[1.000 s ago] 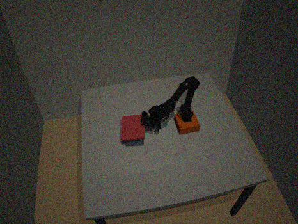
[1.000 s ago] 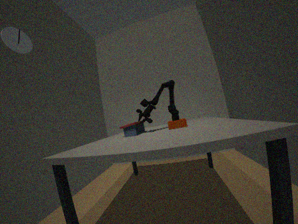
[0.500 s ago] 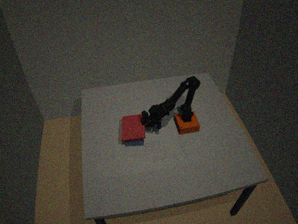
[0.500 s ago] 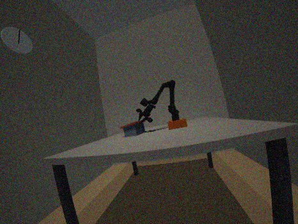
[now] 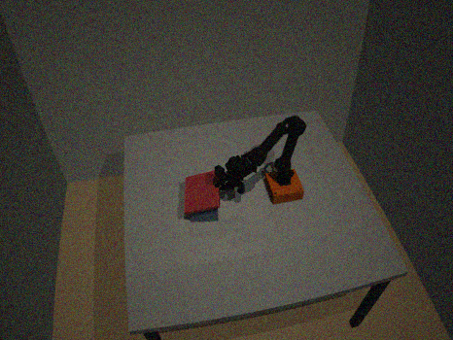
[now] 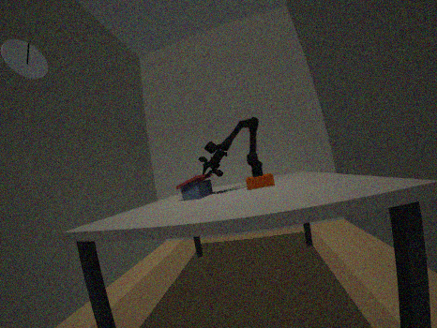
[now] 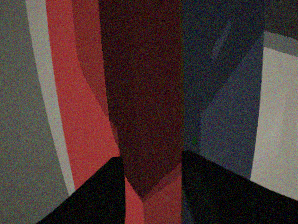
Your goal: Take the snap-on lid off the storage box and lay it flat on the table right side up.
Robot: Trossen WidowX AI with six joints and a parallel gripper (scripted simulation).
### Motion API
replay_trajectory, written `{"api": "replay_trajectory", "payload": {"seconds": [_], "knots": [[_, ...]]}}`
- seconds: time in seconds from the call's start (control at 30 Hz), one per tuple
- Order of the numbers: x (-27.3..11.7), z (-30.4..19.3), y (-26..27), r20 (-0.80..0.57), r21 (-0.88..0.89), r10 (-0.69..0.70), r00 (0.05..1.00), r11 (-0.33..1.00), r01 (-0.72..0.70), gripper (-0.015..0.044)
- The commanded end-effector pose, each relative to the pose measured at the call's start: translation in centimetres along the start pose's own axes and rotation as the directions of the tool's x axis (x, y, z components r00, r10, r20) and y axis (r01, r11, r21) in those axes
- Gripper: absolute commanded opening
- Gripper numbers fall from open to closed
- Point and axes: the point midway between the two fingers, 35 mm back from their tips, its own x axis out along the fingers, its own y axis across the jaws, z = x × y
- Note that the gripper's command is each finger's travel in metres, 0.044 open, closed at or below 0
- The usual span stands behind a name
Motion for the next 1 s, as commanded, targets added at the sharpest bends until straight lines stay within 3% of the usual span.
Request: {"api": "replay_trajectory", "payload": {"seconds": [0.0,0.97], "knots": [[-0.4,-0.1,1.1,-0.005,0.001,0.019,1.000,1.000,-0.019,0.0000],[-2.4,-0.1,4.4,-0.005,0.001,0.019,1.000,1.000,-0.019,0.0000]]}}
